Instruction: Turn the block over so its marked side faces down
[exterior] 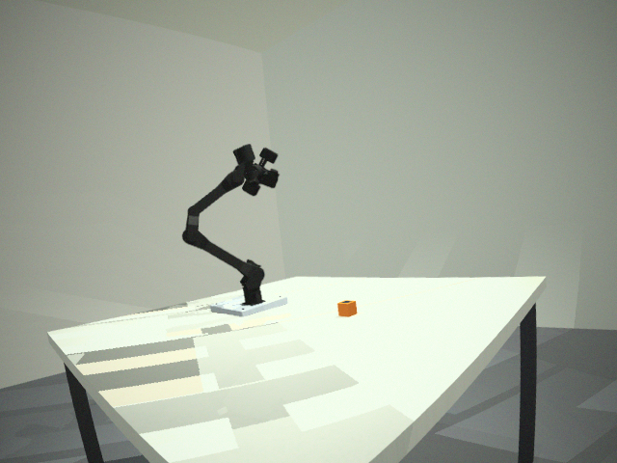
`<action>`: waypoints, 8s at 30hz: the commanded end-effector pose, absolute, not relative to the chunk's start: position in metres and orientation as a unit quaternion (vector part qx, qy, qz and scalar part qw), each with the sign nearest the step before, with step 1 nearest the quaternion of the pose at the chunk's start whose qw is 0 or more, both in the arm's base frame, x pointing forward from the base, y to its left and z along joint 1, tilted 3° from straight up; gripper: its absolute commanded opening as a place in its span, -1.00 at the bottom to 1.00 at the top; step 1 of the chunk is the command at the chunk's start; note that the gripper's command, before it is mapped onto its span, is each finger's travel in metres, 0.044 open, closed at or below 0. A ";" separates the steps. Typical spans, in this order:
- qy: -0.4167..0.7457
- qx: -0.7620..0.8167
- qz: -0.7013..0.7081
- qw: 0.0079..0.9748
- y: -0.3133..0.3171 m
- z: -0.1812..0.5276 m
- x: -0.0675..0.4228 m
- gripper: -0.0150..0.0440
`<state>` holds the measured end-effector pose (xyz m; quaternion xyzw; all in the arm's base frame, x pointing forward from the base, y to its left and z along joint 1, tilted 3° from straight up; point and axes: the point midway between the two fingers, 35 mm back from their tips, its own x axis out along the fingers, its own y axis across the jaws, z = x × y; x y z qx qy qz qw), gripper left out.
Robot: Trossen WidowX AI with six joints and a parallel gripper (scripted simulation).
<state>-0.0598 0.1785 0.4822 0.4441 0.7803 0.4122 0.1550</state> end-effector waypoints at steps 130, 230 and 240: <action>0.686 -0.005 -0.020 0.727 0.050 0.077 0.388 -0.49; 0.219 -0.015 -0.015 0.975 0.049 0.041 0.382 -0.31; 0.219 -0.015 -0.015 0.975 0.049 0.041 0.382 0.58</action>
